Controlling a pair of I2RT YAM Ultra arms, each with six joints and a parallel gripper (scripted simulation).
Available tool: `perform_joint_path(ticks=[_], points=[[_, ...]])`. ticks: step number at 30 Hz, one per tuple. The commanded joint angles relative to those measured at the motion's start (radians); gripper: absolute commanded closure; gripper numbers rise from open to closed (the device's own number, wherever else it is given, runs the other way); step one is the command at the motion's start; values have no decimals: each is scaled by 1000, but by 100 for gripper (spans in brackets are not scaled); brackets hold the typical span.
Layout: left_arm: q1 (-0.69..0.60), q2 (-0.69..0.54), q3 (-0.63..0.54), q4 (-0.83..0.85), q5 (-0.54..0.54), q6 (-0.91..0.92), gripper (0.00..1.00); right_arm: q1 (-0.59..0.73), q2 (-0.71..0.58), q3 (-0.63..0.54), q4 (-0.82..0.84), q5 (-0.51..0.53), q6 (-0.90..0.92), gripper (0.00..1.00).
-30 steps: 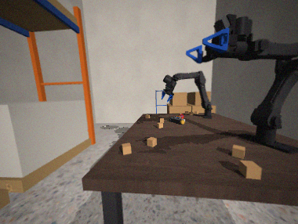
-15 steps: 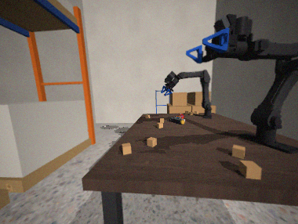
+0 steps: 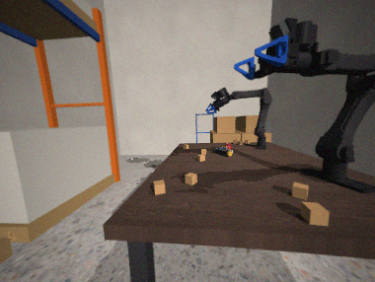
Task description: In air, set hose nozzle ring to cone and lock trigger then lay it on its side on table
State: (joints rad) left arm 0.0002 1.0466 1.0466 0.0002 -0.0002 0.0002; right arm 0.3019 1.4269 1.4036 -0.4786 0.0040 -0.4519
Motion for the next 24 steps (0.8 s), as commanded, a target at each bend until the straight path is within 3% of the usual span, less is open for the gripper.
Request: perform_joint_path(ticks=[1,24], points=[[1,-8,19,1,5,-9,0,-15,-41,-17,87,-5,69,37],[1,-8,19,1,5,-9,0,-286,-377,-339,501,1,469,37]])
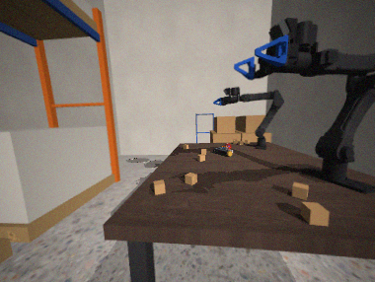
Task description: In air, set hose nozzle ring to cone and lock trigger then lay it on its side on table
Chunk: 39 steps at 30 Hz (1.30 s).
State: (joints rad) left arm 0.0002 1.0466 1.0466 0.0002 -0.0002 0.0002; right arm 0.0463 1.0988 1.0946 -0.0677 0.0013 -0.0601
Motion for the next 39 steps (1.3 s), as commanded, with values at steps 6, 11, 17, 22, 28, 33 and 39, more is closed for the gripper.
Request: perform_joint_path(ticks=[6,11,17,22,28,33,39], points=[[1,-8,19,1,5,-9,0,-45,-77,-23,104,-11,73,37],[1,-8,19,1,5,-9,0,-57,-86,-8,104,5,64,37],[1,-8,19,1,5,-9,0,-43,-75,-5,98,-1,59,37],[1,-8,19,1,5,-9,0,-41,-57,-2,79,-3,56,37],[1,-8,19,1,5,-7,22,-41,-58,-3,91,-3,57,37],[1,-8,19,1,5,-7,22,-41,-58,-3,91,-3,57,37],[-66,62,45,-62,26,19,22,-41,-58,-3,91,-3,57,37]])
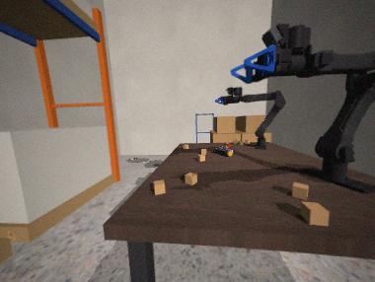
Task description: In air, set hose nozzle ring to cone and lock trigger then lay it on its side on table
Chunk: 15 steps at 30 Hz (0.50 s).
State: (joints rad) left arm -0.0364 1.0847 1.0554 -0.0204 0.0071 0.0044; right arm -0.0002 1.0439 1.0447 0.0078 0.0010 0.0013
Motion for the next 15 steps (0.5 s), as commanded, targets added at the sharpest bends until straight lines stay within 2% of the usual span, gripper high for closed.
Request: perform_joint_path(ticks=[1,15], points=[[-44,35,46,-51,21,17,22,5,-3,47,15,-2,-5,37],[-200,177,132,-144,46,37,22,5,-3,47,15,-2,-5,37]])
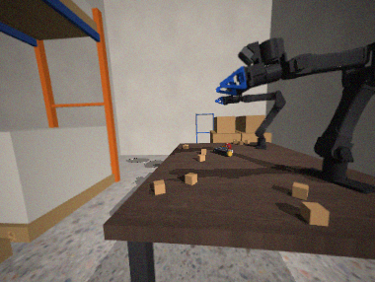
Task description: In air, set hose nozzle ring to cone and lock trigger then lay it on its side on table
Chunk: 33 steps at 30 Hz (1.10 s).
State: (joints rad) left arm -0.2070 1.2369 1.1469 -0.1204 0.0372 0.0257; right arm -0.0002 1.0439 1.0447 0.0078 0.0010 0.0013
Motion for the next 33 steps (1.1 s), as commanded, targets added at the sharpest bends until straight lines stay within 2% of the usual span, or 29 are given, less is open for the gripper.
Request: perform_joint_path(ticks=[1,33], points=[[-42,36,47,-52,18,17,22,5,-3,47,15,-2,-5,37],[-387,355,219,-262,82,60,22,5,-3,47,15,-2,-5,37]])
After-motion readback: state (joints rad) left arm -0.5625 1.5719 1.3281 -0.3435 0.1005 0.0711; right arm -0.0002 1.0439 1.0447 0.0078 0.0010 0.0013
